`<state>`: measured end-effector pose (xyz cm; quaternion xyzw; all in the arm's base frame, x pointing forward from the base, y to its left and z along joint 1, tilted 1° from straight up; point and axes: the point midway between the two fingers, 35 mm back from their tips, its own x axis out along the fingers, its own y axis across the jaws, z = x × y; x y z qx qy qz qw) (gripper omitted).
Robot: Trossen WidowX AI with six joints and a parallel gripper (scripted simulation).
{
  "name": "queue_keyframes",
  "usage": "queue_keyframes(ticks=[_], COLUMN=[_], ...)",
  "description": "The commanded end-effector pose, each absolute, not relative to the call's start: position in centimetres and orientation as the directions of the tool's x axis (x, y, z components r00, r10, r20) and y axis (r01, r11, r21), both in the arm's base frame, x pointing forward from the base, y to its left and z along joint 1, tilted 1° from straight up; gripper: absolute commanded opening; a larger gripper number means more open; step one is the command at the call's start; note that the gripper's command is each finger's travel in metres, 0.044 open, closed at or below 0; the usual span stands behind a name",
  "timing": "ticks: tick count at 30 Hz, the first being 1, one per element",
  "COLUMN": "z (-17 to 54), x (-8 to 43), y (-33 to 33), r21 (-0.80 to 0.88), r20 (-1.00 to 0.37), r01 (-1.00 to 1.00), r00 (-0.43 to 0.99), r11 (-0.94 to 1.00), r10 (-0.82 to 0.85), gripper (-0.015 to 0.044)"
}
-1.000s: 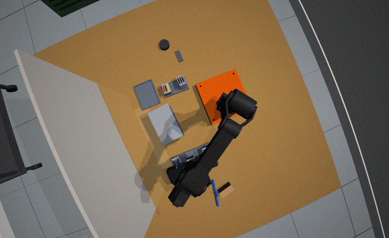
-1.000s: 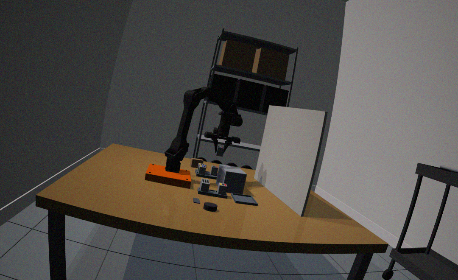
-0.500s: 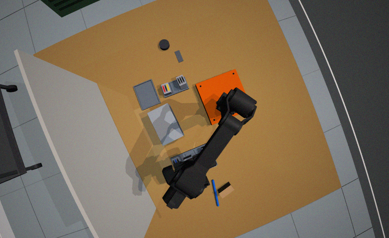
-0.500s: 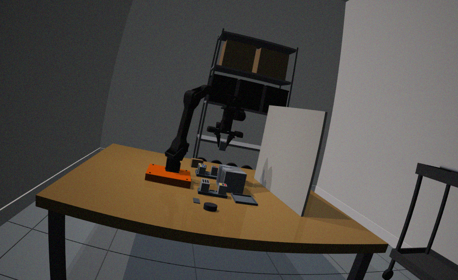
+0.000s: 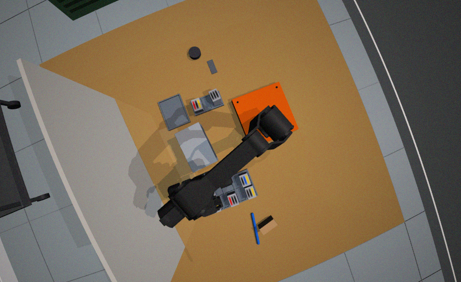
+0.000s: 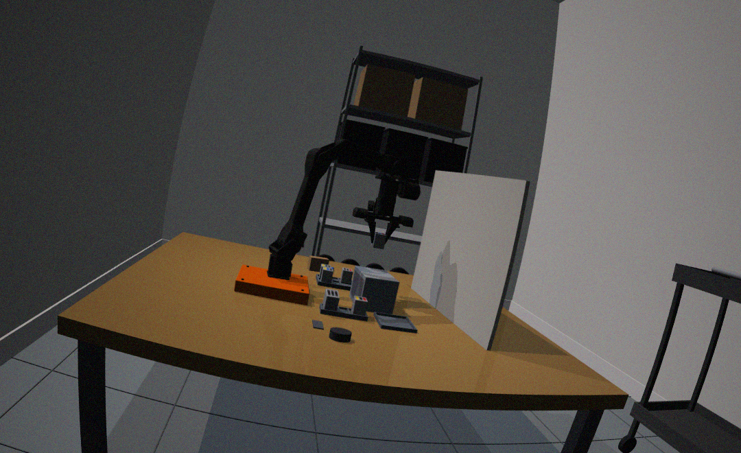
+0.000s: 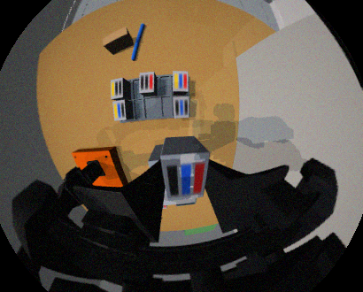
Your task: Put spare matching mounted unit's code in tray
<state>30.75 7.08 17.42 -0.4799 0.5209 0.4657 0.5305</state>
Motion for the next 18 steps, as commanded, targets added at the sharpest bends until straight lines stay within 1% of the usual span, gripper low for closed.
queue_keyframes(ticks=[1,18], z=[17.7,18.0], x=[31.7,34.2], y=[5.0,-4.8], r21=[-0.028,-0.033], r20=[-1.0,-0.999], r01=[-0.993,-0.993], r00=[0.027,0.032], r11=[0.112,0.112], r10=[-0.004,-0.011], gripper=[0.0,0.0])
